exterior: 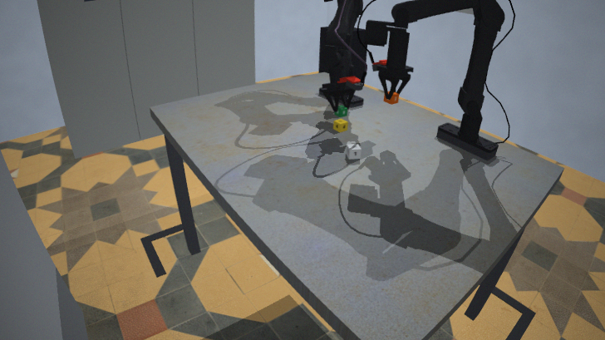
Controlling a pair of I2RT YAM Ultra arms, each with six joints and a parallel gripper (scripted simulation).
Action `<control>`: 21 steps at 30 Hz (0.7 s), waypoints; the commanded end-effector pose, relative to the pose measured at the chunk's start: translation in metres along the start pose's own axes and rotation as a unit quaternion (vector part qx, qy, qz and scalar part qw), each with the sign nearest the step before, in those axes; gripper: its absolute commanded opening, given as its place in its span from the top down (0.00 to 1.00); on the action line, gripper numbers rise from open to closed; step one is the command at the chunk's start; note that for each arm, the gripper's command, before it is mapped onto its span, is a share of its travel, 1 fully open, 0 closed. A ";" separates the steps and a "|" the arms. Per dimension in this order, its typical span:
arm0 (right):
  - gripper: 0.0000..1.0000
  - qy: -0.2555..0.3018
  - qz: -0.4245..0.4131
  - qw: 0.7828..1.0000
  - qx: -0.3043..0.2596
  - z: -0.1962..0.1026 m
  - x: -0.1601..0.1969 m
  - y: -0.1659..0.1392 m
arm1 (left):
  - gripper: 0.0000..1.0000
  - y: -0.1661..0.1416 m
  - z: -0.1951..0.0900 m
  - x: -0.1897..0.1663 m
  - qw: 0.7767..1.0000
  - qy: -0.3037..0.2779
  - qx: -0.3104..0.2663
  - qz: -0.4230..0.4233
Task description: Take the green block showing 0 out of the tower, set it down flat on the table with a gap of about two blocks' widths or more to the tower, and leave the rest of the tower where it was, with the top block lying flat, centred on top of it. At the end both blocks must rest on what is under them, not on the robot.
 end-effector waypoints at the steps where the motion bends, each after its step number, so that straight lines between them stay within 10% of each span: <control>1: 0.45 -0.004 -0.002 1.000 -0.019 -0.010 0.002 0.007 | 0.73 -0.001 -0.004 -0.002 1.000 0.007 -0.004 0.000; 8: 0.45 -0.007 -0.004 1.000 -0.019 -0.026 0.000 0.006 | 0.73 -0.001 -0.004 -0.002 1.000 0.007 -0.004 0.000; 12: 0.00 -0.007 -0.004 1.000 -0.018 -0.040 0.000 0.005 | 0.73 -0.001 -0.004 -0.002 1.000 0.007 -0.004 0.000; 21: 0.00 -0.003 -0.002 1.000 -0.005 -0.064 -0.002 0.002 | 0.73 -0.001 -0.004 -0.002 1.000 0.007 -0.004 0.000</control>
Point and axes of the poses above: on each arm, the point where the finger pads meet when closed, its own z axis out along the fingers, its own x axis across the jaws, y = z × x, the point moved 8 cm from there along -z, back along the fingers, and after that the axes turned 13 degrees about z, right-handed, at the moved point
